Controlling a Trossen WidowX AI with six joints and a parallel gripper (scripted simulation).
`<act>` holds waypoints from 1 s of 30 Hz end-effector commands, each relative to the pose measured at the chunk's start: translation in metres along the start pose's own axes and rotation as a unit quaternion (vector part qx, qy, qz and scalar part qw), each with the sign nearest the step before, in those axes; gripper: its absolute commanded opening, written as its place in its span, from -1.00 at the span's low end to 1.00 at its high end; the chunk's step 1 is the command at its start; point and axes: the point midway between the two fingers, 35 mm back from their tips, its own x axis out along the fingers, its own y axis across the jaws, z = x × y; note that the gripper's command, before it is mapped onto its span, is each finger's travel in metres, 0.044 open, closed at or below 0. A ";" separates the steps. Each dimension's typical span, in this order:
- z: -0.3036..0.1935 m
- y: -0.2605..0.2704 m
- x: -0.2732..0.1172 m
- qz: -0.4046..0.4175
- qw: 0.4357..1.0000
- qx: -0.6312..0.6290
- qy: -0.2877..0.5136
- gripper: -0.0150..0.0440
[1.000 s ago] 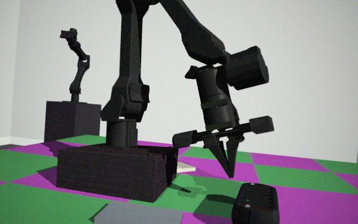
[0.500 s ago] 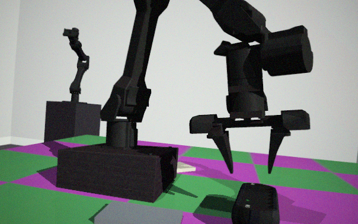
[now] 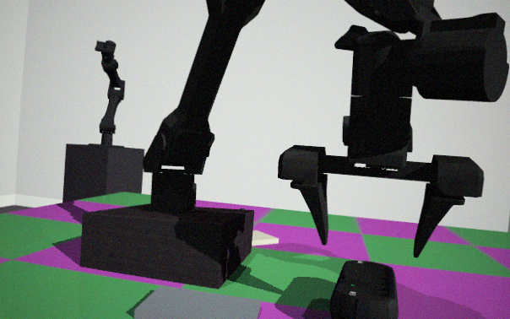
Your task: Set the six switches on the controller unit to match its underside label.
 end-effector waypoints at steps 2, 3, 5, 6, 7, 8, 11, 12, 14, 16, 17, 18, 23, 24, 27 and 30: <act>-0.002 -0.001 0.007 0.003 1.000 -0.002 -0.005 1.00; -0.002 -0.001 0.008 0.003 1.000 -0.002 -0.005 1.00; -0.003 -0.001 0.011 0.003 1.000 -0.002 -0.005 1.00; -0.003 -0.001 0.013 0.003 1.000 -0.002 -0.005 1.00; -0.003 -0.001 0.015 0.003 1.000 -0.002 -0.005 1.00; -0.003 -0.001 0.016 0.003 1.000 -0.002 -0.005 1.00; -0.004 -0.001 0.021 0.003 1.000 -0.002 -0.005 1.00; -0.005 -0.001 0.023 0.003 1.000 -0.002 -0.005 1.00; -0.005 -0.002 0.026 0.003 1.000 -0.002 -0.005 1.00; -0.006 -0.002 0.029 0.003 1.000 -0.002 -0.005 1.00; -0.006 -0.002 0.031 0.003 1.000 -0.002 -0.005 1.00; -0.006 -0.001 0.032 0.003 1.000 -0.002 -0.005 1.00; -0.007 -0.001 0.040 0.003 1.000 -0.002 -0.005 1.00; -0.008 -0.001 0.042 0.003 1.000 -0.002 -0.005 1.00; -0.008 -0.001 0.047 0.003 1.000 -0.002 -0.005 1.00; -0.009 -0.001 0.052 0.003 1.000 -0.002 -0.005 1.00</act>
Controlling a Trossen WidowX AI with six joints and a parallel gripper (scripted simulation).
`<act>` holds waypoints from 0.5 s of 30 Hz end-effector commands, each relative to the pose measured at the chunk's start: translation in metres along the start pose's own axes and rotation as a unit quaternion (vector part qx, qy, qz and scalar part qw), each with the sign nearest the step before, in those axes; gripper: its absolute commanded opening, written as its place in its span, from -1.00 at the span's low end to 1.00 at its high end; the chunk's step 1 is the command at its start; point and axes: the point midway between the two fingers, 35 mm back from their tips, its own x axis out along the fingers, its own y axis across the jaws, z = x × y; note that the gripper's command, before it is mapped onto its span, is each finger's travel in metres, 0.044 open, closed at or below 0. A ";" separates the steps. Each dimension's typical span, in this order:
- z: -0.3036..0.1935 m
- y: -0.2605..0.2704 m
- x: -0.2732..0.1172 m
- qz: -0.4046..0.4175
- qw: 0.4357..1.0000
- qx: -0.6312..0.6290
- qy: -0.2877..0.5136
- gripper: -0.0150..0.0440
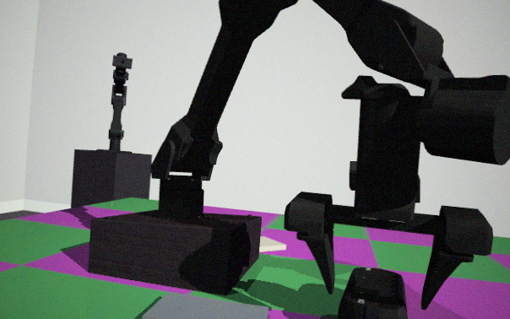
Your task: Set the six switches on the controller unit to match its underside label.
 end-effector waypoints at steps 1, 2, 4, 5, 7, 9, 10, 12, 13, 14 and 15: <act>0.000 0.001 0.010 0.003 1.000 -0.001 -0.005 1.00; 0.000 0.002 0.012 0.003 1.000 -0.001 -0.005 1.00; -0.001 0.002 0.015 0.003 1.000 -0.001 -0.005 1.00; -0.001 0.002 0.016 0.003 1.000 -0.001 -0.005 1.00; -0.001 0.002 0.017 0.003 1.000 -0.001 -0.005 1.00; -0.001 0.002 0.017 0.003 1.000 -0.001 -0.005 0.82; -0.001 0.002 0.017 0.003 1.000 -0.001 -0.005 0.73; -0.001 0.002 0.017 0.003 1.000 -0.001 -0.005 0.61; -0.001 0.002 0.017 0.003 1.000 -0.001 -0.005 0.61; -0.001 0.002 0.017 0.003 1.000 -0.001 -0.005 0.61; -0.001 0.002 0.017 0.003 1.000 -0.001 -0.005 0.61</act>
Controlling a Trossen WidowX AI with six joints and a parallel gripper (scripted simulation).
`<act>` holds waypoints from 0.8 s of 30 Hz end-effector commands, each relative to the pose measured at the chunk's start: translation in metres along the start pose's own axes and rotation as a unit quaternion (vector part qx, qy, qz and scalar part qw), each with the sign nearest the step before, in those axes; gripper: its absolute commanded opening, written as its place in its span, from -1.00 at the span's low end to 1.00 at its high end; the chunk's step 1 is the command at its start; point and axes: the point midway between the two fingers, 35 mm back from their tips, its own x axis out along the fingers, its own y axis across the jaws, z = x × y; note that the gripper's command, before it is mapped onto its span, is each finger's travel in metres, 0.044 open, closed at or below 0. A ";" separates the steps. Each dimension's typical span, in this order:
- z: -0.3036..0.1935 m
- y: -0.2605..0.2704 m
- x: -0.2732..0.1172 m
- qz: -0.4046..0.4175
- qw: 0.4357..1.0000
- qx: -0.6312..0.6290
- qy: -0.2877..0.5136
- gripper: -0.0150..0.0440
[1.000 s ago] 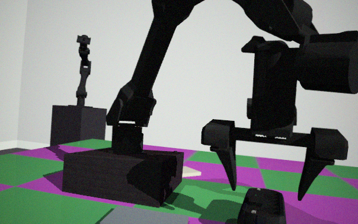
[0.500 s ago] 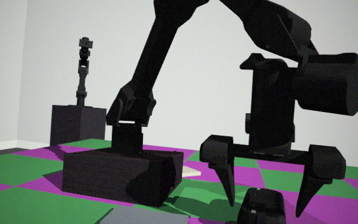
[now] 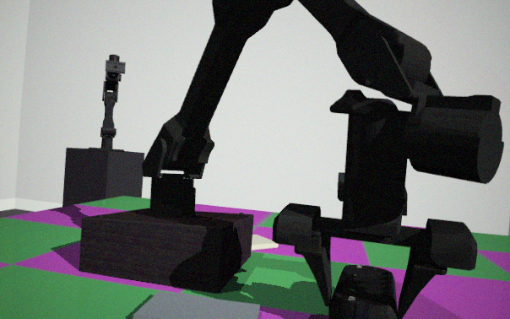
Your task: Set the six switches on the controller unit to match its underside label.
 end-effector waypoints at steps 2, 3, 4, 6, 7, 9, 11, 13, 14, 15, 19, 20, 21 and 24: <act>0.001 0.000 0.002 0.000 1.000 -0.002 -0.003 0.61; 0.001 0.000 0.002 0.000 1.000 -0.002 -0.003 0.61; 0.001 0.000 0.002 0.000 1.000 -0.002 -0.003 0.61; 0.001 0.000 0.002 0.000 1.000 -0.002 -0.003 0.61; 0.001 0.000 0.002 0.000 1.000 -0.002 -0.003 0.61; 0.001 0.000 0.002 0.000 1.000 -0.002 -0.003 0.61; 0.001 0.000 0.002 0.000 1.000 -0.002 -0.003 0.61; 0.001 0.000 0.001 0.000 1.000 -0.002 -0.003 0.61; 0.002 0.000 0.000 0.000 1.000 -0.002 -0.003 0.61; 0.002 0.000 -0.001 0.000 1.000 -0.002 -0.003 0.61; 0.003 0.000 -0.003 0.000 1.000 -0.002 -0.003 0.65; 0.004 0.000 -0.004 0.000 1.000 -0.002 -0.003 0.65; 0.004 0.000 -0.004 0.000 1.000 -0.002 -0.003 0.65; 0.004 0.000 -0.004 0.000 1.000 -0.002 -0.002 0.65</act>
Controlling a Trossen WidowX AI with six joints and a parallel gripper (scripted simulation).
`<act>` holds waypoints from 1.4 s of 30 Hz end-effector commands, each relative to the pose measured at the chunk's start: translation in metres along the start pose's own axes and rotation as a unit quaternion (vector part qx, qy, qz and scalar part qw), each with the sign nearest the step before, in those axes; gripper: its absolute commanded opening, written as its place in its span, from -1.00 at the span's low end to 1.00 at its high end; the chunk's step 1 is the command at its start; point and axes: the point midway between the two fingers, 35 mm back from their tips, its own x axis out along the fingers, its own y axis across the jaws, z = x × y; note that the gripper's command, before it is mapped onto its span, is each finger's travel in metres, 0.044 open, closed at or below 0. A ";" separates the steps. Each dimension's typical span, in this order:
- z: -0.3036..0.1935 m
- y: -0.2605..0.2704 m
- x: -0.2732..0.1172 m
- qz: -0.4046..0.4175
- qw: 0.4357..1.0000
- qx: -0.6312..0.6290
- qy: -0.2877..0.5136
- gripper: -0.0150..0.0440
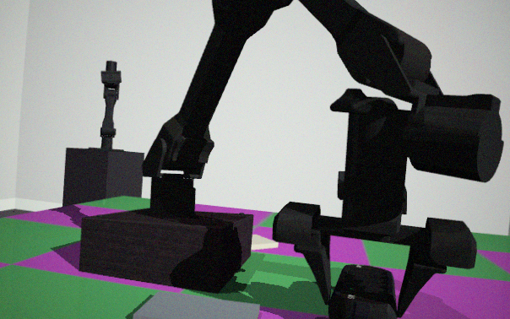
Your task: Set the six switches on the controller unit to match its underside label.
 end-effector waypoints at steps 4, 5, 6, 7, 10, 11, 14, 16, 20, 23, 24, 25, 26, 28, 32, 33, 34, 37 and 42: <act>0.005 0.000 -0.005 -0.001 1.000 -0.001 0.000 0.64; 0.005 0.000 -0.006 -0.001 1.000 -0.001 0.000 0.64; 0.006 0.000 -0.007 -0.001 1.000 -0.001 0.001 0.64; 0.006 0.000 -0.007 -0.001 1.000 -0.001 0.001 0.64; 0.007 -0.001 -0.009 -0.001 1.000 -0.001 0.003 0.64; 0.008 -0.001 -0.010 -0.001 1.000 -0.001 0.003 0.64; 0.010 -0.001 -0.012 -0.001 1.000 -0.001 0.006 0.64; 0.011 -0.001 -0.014 -0.001 1.000 -0.001 0.008 0.64; 0.013 -0.001 -0.016 -0.001 1.000 -0.001 0.012 0.64; 0.015 -0.001 -0.018 -0.001 1.000 -0.001 0.016 0.64; 0.015 -0.001 -0.019 -0.001 1.000 -0.001 0.017 0.64; 0.016 -0.001 -0.020 -0.001 1.000 -0.001 0.018 0.64; 0.016 -0.001 -0.020 -0.001 1.000 -0.001 0.019 0.64; 0.017 -0.001 -0.021 -0.001 1.000 -0.001 0.021 0.64; 0.020 -0.001 -0.024 -0.001 1.000 -0.001 0.025 0.64; 0.020 -0.001 -0.024 -0.001 1.000 -0.001 0.026 0.64; 0.021 -0.001 -0.025 -0.001 1.000 -0.001 0.027 0.64; 0.023 -0.001 -0.027 -0.001 1.000 -0.001 0.030 0.64; 0.026 -0.001 -0.029 -0.001 0.999 -0.001 0.035 0.64</act>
